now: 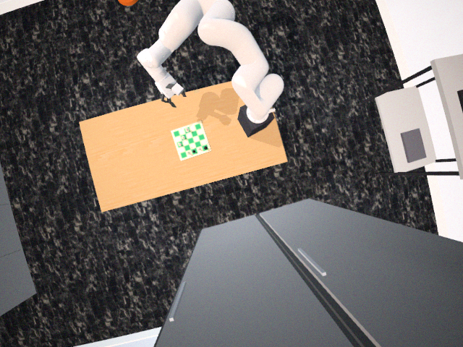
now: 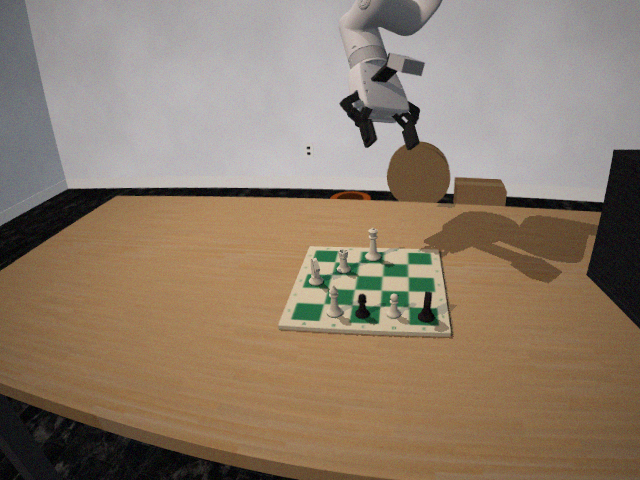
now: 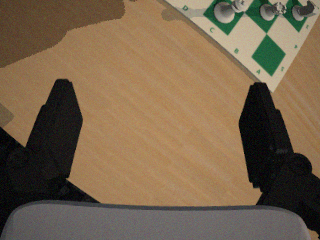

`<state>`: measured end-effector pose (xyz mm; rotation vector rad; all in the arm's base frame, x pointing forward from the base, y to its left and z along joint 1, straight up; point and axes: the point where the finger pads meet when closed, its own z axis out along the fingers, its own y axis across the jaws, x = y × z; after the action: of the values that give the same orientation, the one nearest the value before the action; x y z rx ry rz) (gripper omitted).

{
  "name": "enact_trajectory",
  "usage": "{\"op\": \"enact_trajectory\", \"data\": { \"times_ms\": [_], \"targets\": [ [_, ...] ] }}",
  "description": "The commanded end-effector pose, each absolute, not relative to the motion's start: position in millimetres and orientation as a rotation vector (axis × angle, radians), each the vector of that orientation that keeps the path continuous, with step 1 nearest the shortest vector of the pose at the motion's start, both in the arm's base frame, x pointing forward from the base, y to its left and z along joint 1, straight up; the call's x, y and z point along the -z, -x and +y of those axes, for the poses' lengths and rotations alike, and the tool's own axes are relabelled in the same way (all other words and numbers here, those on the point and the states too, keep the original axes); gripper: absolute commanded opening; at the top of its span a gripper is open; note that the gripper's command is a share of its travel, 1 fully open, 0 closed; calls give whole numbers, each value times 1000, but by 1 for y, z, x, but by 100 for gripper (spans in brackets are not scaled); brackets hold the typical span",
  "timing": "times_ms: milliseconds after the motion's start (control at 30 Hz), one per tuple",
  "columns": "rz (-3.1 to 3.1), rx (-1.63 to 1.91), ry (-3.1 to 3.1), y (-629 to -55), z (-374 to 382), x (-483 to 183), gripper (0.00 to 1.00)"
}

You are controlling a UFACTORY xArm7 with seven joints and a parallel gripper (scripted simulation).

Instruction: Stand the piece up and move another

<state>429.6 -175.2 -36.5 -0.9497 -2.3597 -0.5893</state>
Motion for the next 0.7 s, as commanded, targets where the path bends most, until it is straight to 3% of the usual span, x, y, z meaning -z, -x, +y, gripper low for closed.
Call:
{"op": "enact_trajectory", "data": {
  "times_ms": [0, 667],
  "targets": [
    [-2518, 520, 825, -432, -169, 40, 100],
    [-2905, 254, 39, -442, -130, 42, 100]
  ]
}}
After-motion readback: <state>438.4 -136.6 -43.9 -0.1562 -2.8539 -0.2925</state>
